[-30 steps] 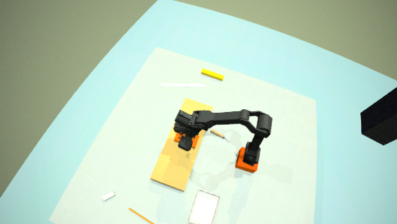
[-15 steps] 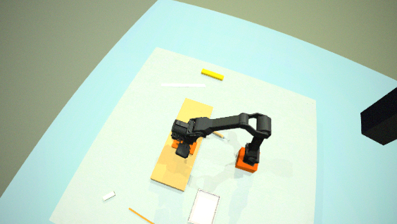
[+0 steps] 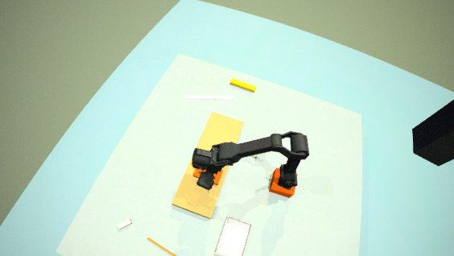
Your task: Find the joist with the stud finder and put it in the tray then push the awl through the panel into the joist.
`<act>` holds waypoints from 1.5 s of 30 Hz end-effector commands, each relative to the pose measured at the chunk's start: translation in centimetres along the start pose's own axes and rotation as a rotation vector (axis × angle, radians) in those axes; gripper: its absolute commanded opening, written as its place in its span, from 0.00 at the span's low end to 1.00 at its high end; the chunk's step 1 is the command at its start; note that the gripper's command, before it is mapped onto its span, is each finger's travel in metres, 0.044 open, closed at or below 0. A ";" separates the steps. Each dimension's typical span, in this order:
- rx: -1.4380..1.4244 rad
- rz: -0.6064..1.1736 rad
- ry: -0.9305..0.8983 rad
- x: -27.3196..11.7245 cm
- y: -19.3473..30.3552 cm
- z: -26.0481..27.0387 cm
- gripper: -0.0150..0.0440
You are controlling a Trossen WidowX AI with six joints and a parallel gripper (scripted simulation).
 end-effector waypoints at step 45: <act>-0.002 0.007 -0.024 -0.3 3.0 11.7 0.25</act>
Point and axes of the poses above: the point midway between the two fingers, 35 mm back from their tips, its own x axis out along the fingers, its own z axis across the jaws, y = z × x, the point moved 8 cm from there along -x, back along the fingers, and after that the axes turned 15 degrees about x, right-handed, at the moved point
